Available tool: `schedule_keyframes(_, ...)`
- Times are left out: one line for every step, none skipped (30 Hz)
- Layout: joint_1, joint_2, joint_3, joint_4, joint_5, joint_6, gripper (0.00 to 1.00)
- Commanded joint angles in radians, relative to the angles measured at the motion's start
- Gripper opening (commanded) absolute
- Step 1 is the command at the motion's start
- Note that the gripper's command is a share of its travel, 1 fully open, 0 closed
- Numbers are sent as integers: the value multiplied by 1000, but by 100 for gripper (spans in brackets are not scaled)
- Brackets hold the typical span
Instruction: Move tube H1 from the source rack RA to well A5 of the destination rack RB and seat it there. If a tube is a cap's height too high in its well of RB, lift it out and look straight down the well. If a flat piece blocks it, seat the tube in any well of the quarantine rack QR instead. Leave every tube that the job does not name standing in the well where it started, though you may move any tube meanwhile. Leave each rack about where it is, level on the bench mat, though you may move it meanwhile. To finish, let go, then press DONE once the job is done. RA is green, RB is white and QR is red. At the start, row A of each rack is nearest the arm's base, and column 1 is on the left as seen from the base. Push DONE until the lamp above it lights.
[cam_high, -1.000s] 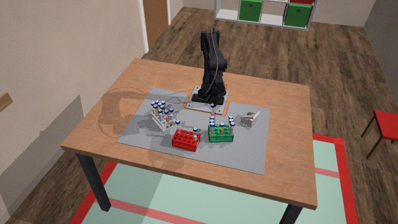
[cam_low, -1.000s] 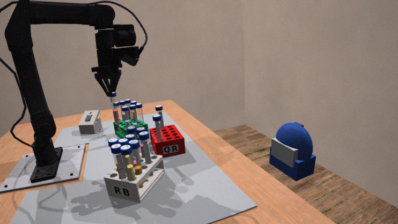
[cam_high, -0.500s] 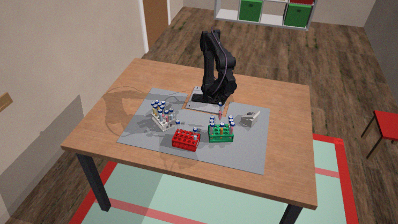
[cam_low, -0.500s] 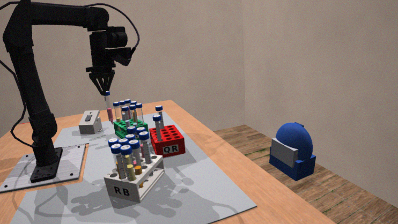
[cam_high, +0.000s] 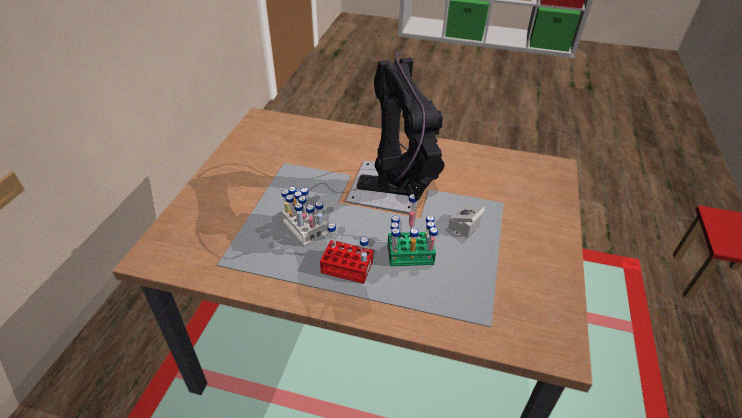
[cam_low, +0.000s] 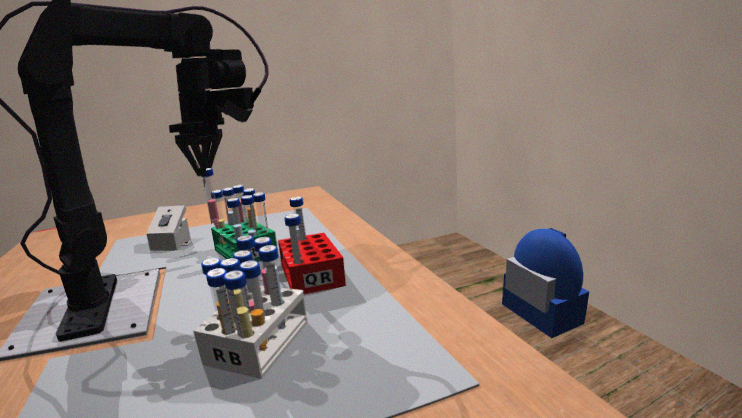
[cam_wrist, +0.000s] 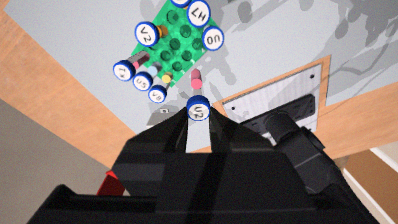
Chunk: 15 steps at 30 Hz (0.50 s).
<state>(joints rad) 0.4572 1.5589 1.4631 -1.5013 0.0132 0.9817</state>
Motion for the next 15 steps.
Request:
schedule_keyframes(-15,24,47,10,8,-11,0)
schedule_keyframes(-16,30,53,10,8,-12,0)
schedule_keyframes(-17,36,59,10,8,-13,0)
schedule_keyframes(-18,42,66,10,8,-15,0)
schedule_keyframes(-20,48,72,10,8,-16,0)
schedule_keyframes(-21,54,78,9,8,-17,0)
schedule_keyframes(-22,61,85,9,8,-18,0)
schedule_keyframes(-23,67,91,8,8,-19,0)
schedule_keyframes(-24,73,97,7,8,-20,0)
schedule_keyframes(-25,79,104,5,8,-21,0)
schedule_keyframes(-26,85,110,4,9,-22,0)
schedule_keyframes(-27,92,117,2,9,-23,0)
schedule_keyframes(-27,92,117,2,9,-23,0)
schedule_keyframes(-27,92,117,2,9,-23,0)
schedule_keyframes(-28,78,124,-1,9,-22,0)
